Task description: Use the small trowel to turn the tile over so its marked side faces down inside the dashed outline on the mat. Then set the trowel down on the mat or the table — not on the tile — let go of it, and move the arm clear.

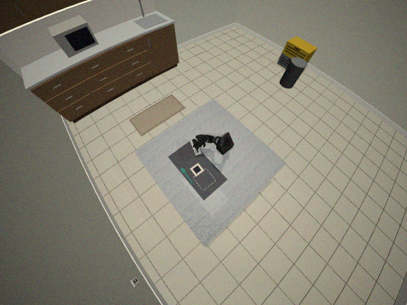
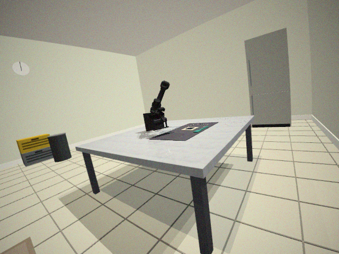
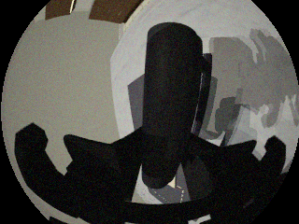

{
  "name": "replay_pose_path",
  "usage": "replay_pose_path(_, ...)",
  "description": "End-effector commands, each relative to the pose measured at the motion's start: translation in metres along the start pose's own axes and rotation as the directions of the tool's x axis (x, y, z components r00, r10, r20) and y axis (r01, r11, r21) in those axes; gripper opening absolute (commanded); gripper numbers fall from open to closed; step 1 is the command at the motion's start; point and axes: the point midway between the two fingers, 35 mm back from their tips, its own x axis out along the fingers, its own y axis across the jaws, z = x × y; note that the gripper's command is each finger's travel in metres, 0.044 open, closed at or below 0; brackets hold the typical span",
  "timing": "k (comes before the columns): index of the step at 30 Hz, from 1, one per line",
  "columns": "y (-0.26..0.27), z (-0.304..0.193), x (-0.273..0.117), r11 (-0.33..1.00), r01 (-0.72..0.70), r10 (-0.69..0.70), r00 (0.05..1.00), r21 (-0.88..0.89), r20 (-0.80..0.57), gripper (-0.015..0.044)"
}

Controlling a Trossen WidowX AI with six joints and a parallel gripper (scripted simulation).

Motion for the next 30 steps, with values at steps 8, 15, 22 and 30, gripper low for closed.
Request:
replay_pose_path(8, 0.040, -0.026, 0.036, 0.993, -0.026, 0.021, 0.999, -0.116, -0.048, 0.0000)
replay_pose_path(15, 0.057, -0.051, 0.061, 0.983, -0.037, 0.021, 0.996, -0.178, -0.092, 0.0000)
replay_pose_path(22, 0.072, -0.083, 0.086, 0.971, -0.052, 0.018, 0.990, -0.235, -0.142, 0.0000)
replay_pose_path(30, 0.076, -0.096, 0.094, 0.965, -0.058, 0.017, 0.987, -0.254, -0.162, 0.0000)
